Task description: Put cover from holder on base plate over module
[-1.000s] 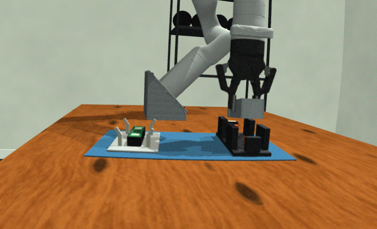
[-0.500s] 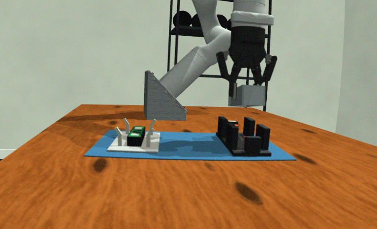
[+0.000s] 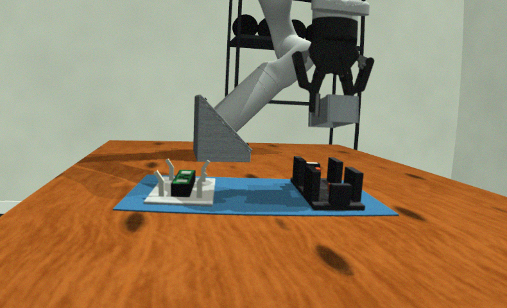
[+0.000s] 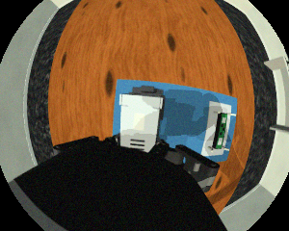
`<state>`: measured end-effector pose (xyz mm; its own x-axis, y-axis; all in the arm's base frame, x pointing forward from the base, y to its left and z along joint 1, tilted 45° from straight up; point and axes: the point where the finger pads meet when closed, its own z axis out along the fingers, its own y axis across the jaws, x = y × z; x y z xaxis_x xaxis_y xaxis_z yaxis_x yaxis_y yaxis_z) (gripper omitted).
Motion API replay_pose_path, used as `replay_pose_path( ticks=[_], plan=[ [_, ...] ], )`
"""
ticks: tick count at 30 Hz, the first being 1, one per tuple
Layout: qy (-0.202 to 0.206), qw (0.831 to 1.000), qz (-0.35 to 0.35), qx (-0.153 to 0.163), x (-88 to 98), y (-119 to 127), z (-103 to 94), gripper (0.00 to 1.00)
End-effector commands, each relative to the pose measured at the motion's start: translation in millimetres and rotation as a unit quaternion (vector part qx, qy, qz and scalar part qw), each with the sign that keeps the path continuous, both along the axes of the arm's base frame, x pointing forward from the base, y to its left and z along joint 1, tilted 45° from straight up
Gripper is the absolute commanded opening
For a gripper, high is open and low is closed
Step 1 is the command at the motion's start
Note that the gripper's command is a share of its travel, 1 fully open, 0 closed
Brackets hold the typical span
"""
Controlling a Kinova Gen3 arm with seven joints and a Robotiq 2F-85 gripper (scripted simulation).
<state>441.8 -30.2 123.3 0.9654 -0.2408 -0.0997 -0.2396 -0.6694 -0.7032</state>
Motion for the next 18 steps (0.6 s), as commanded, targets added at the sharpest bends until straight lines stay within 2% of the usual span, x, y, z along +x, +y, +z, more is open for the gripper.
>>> replay_pose_path(
  ticks=[1,18],
  plan=[
    [-0.001,1.0,-0.002,-0.001,0.3,-1.5,0.6,0.0],
    [0.0,1.0,-0.001,0.0,0.3,-0.9,0.5,0.01]
  ],
)
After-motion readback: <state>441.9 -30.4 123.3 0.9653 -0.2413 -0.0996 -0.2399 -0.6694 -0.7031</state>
